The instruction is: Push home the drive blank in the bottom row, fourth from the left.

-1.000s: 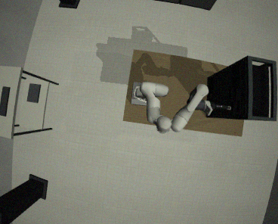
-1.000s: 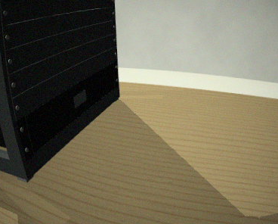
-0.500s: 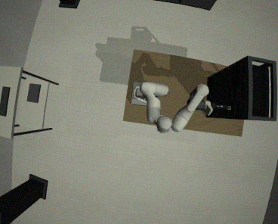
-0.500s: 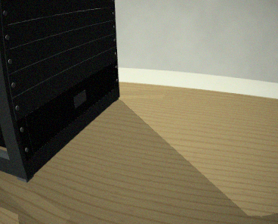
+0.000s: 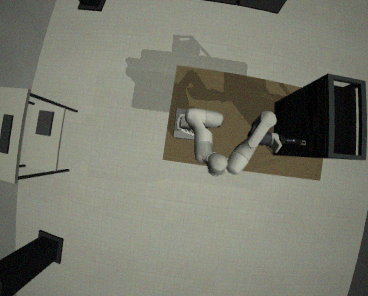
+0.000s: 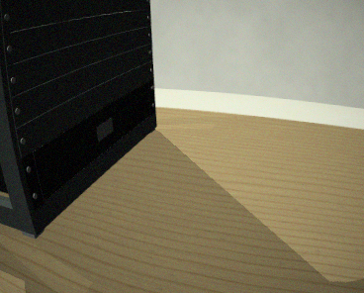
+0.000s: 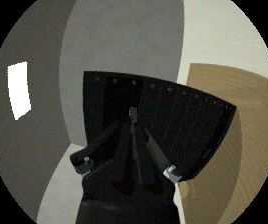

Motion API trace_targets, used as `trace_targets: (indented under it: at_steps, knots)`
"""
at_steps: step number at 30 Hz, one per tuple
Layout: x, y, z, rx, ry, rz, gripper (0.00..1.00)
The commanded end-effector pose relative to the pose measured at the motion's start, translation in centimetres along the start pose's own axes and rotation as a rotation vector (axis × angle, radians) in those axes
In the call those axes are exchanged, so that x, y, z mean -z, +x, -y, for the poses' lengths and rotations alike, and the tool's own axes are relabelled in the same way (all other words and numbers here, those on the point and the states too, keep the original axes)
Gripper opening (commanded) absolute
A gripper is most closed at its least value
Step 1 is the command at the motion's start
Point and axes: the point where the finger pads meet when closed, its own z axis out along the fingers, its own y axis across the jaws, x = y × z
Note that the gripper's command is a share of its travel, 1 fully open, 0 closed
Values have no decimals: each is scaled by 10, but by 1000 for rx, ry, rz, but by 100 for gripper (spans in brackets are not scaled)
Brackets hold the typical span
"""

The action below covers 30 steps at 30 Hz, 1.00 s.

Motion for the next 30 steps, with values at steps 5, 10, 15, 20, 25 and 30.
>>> trace_targets:
  at_steps: [5, 10, 15, 20, 25, 30]
  knots:
    - [-3, -7, -1, 7, -2, 16, 0]
    - [-3, -7, -1, 7, -2, 16, 0]
    - [-3, -7, -1, 7, -2, 16, 0]
    - [-3, -7, -1, 7, -2, 16, 0]
    - [5, -6, -1, 7, -2, 16, 0]
    - [17, -6, -1, 7, -2, 16, 0]
